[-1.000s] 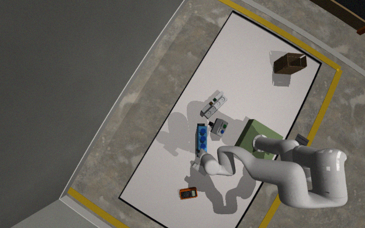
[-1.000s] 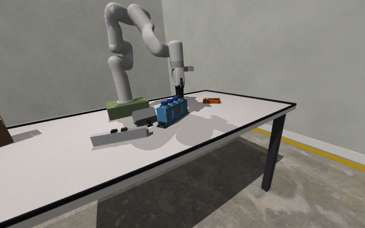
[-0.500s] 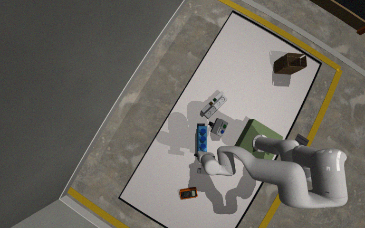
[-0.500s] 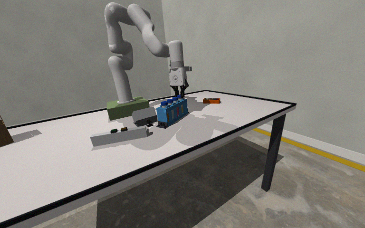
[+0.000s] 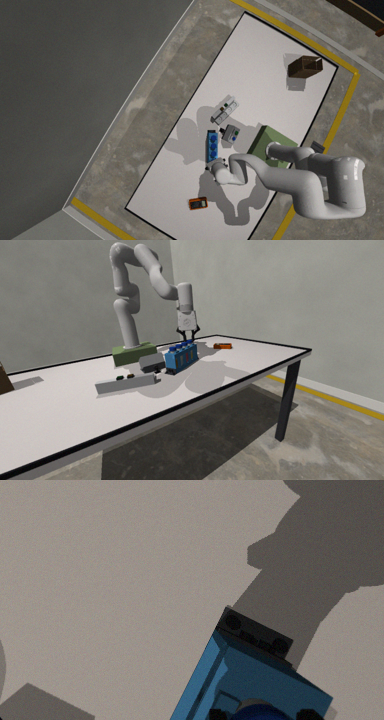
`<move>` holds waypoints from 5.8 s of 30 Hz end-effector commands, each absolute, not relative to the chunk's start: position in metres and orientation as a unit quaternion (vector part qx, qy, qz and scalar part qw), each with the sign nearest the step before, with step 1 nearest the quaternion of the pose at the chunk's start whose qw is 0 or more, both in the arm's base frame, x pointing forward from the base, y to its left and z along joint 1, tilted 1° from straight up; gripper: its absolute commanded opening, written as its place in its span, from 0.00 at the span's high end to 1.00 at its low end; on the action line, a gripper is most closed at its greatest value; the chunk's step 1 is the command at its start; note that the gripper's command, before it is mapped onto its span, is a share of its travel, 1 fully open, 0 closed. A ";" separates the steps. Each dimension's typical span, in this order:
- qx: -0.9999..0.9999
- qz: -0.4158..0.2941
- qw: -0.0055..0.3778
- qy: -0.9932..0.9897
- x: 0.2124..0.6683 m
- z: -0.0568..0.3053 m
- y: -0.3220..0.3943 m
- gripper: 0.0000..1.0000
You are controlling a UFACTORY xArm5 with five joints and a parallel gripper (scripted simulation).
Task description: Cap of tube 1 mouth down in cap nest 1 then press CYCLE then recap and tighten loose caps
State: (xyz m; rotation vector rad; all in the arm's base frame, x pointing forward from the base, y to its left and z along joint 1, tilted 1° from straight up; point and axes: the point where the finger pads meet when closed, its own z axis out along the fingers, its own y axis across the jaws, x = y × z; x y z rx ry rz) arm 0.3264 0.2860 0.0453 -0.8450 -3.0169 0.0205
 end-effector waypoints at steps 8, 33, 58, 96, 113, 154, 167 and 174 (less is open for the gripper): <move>-0.110 0.006 0.002 -0.994 0.327 0.047 0.287 1.00; -0.355 0.006 0.001 -0.935 0.327 0.046 0.287 0.54; -0.746 0.006 -0.002 -0.666 0.327 0.046 0.287 0.54; -0.584 0.006 -0.001 -0.812 0.327 0.047 0.287 1.00; -0.297 0.006 0.001 -0.955 0.327 0.047 0.287 1.00; -0.353 0.006 0.001 -0.936 0.327 0.047 0.287 0.54; -0.546 0.006 -0.001 -0.837 0.327 0.047 0.287 0.54; -0.592 0.006 -0.001 -0.806 0.327 0.047 0.287 0.54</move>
